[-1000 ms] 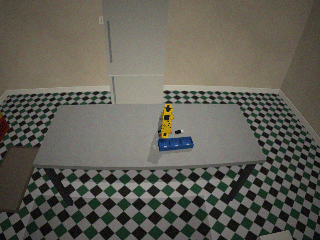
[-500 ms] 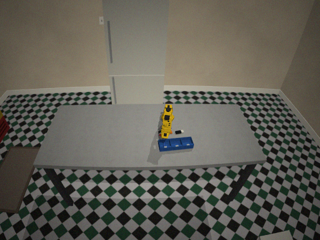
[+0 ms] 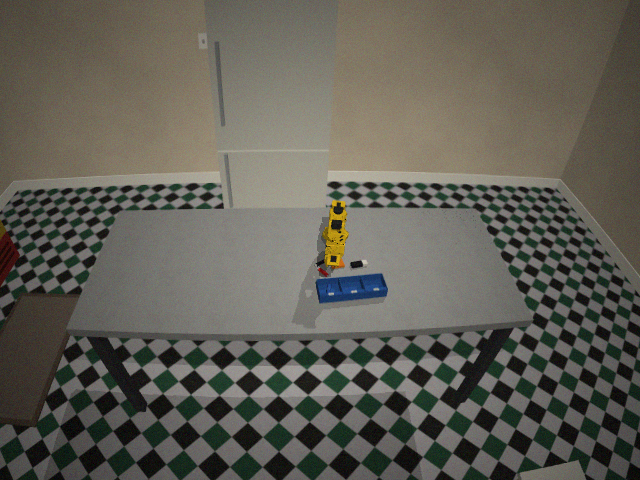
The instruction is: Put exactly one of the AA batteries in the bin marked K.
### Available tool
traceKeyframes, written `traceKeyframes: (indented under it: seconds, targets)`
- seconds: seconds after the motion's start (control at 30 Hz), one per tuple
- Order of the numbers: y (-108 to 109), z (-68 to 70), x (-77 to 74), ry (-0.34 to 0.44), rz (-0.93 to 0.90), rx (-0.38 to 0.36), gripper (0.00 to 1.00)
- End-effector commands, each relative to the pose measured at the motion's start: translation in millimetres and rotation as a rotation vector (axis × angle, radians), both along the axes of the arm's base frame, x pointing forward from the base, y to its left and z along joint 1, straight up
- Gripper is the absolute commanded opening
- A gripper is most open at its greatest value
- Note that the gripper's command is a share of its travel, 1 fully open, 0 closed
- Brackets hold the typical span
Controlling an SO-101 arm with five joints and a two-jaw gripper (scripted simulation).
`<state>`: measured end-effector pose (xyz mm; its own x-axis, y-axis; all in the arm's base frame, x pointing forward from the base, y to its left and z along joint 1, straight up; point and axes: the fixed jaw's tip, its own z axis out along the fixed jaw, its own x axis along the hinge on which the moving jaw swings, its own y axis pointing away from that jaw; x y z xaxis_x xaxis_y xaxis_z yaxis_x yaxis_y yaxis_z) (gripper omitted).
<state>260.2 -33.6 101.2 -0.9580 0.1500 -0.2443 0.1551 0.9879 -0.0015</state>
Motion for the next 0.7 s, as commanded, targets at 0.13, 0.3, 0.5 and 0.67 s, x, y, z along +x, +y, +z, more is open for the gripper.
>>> traceKeyframes:
  seconds: [0.13,0.3,0.5,0.67]
  targets:
    - [17.5,28.0,-41.2,-0.052,0.064,-0.01,0.16]
    - [25.1,28.7,-67.7,-0.043,0.097,-0.011,0.16]
    - [29.0,26.5,-83.5,-0.037,0.116,-0.011,0.16]
    - [31.5,23.8,-94.5,-0.034,0.13,-0.011,0.16]
